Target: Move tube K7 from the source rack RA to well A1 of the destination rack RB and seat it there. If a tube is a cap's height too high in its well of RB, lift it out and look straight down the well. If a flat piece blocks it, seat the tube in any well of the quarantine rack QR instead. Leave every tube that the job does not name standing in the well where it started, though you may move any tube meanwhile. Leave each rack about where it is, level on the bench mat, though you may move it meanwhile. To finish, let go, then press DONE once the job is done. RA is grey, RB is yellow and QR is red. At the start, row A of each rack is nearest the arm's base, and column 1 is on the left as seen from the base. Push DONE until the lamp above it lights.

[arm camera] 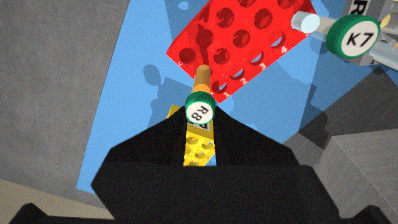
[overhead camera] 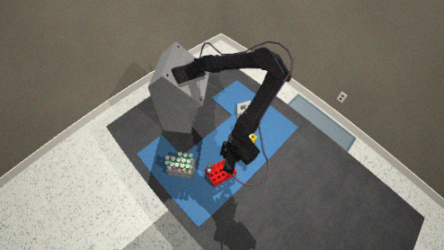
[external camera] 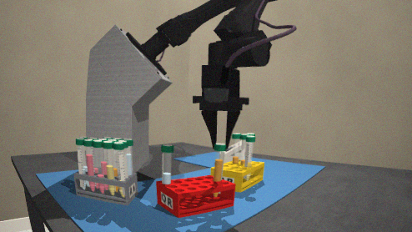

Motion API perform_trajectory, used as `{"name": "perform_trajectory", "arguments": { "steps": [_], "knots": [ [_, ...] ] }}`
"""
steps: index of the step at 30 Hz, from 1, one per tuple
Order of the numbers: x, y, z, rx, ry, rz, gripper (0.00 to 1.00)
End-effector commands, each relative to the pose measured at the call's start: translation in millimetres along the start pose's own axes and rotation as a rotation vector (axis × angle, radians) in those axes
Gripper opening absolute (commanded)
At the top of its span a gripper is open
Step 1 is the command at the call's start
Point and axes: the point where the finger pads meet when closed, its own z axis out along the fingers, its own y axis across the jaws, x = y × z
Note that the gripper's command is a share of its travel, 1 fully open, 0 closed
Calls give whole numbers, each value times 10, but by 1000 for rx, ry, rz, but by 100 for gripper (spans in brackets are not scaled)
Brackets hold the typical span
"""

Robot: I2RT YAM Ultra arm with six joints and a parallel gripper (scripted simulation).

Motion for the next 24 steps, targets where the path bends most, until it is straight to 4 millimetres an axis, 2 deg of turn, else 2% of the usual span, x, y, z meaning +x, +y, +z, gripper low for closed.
{"name": "perform_trajectory", "arguments": {
  "steps": [1, 24],
  "knots": [
    [-66, -44, -42, 1, -28, 16, 0],
    [-6, -52, -285, 2, -9, 12, 0]
  ]
}}
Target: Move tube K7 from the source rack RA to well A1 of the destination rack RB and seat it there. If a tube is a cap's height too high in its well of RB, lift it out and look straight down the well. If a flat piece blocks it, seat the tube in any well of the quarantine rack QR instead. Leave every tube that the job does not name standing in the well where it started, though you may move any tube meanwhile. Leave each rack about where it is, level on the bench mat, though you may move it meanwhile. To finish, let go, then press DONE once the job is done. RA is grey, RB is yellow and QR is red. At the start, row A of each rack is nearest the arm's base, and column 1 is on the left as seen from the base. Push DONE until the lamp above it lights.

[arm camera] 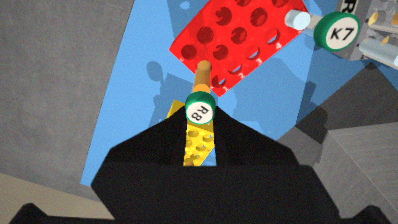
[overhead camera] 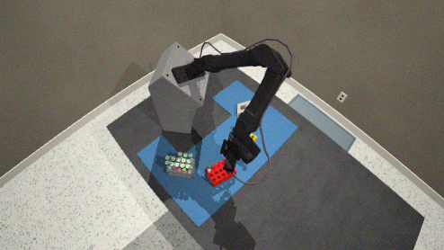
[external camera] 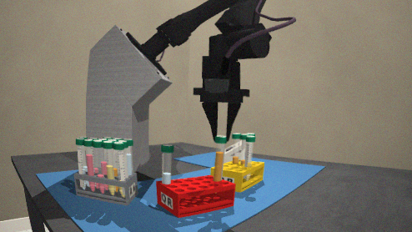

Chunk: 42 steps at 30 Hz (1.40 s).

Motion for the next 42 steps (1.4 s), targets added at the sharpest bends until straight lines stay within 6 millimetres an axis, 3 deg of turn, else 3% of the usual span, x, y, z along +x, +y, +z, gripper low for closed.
{"name": "perform_trajectory", "arguments": {
  "steps": [1, 8, 12, 34, 38, 40, 42],
  "knots": [
    [-3, -60, -133, 0, -11, 8, 0],
    [-1, -67, -192, 1, -11, 8, 0],
    [-105, 95, -273, -23, -33, -19, 0],
    [-121, 145, -478, -23, -34, -20, 0],
    [-116, 130, -498, -22, -35, -20, 0],
    [-9, -32, -469, -1, -11, 8, 0],
    [-1, -47, -488, -1, -11, 8, 0]
  ]
}}
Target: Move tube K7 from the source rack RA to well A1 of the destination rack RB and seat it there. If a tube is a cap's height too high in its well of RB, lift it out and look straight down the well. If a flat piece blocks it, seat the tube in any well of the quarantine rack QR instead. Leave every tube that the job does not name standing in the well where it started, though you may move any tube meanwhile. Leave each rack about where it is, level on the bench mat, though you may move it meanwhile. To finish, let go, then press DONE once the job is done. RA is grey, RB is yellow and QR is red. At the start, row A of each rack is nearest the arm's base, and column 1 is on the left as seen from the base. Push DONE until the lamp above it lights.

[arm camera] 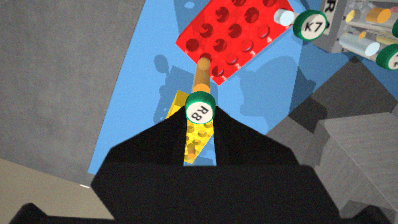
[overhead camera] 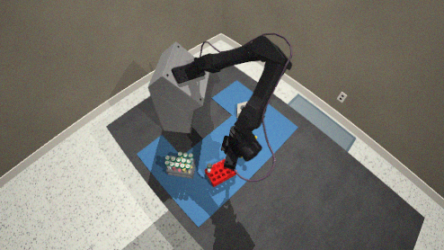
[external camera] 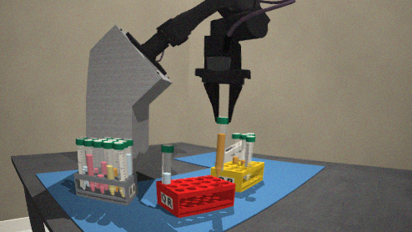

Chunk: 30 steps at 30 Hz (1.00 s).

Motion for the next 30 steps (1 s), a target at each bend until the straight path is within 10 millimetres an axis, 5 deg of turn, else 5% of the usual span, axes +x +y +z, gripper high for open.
{"name": "perform_trajectory", "arguments": {
  "steps": [1, 14, 16, 30],
  "knots": [
    [15, -76, -137, 1, -10, 10, 0],
    [-78, 75, -297, -20, -34, -19, 0],
    [45, -100, -246, 3, -12, 10, 0],
    [161, -205, -248, -10, -26, -7, 0]
  ]
}}
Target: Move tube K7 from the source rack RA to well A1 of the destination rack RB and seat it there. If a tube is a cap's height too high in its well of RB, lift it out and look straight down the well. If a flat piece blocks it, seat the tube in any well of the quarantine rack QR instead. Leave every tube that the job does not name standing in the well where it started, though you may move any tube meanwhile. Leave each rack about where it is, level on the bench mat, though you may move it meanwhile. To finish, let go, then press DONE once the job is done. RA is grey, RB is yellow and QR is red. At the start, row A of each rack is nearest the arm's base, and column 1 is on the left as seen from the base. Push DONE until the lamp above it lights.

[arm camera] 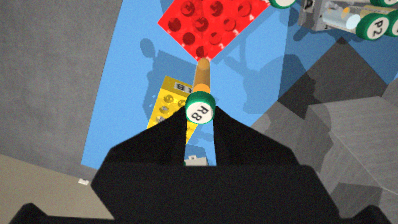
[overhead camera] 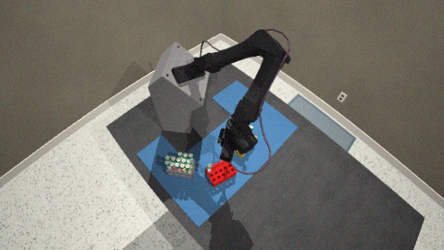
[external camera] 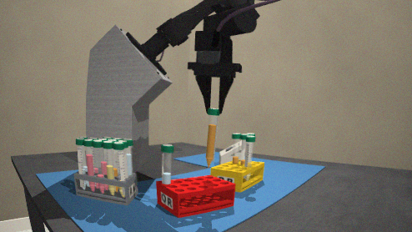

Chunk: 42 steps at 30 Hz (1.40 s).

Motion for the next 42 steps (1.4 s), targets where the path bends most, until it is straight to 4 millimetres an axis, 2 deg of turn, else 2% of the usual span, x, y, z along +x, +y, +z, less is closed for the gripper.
{"name": "perform_trajectory", "arguments": {
  "steps": [1, 28, 29, 30, 32, 33, 42],
  "knots": [
    [-36, -12, -103, -24, -38, -17, 0],
    [255, -320, -91, -24, -37, -17, 0],
    [245, -341, -91, -28, -33, -17, 0],
    [243, -459, -27, -11, -13, 8, 0],
    [243, -459, -27, -11, -13, 8, 0],
    [171, -422, -45, -20, -24, -6, 0],
    [-49, -615, -69, -30, -39, -22, 0]
  ]
}}
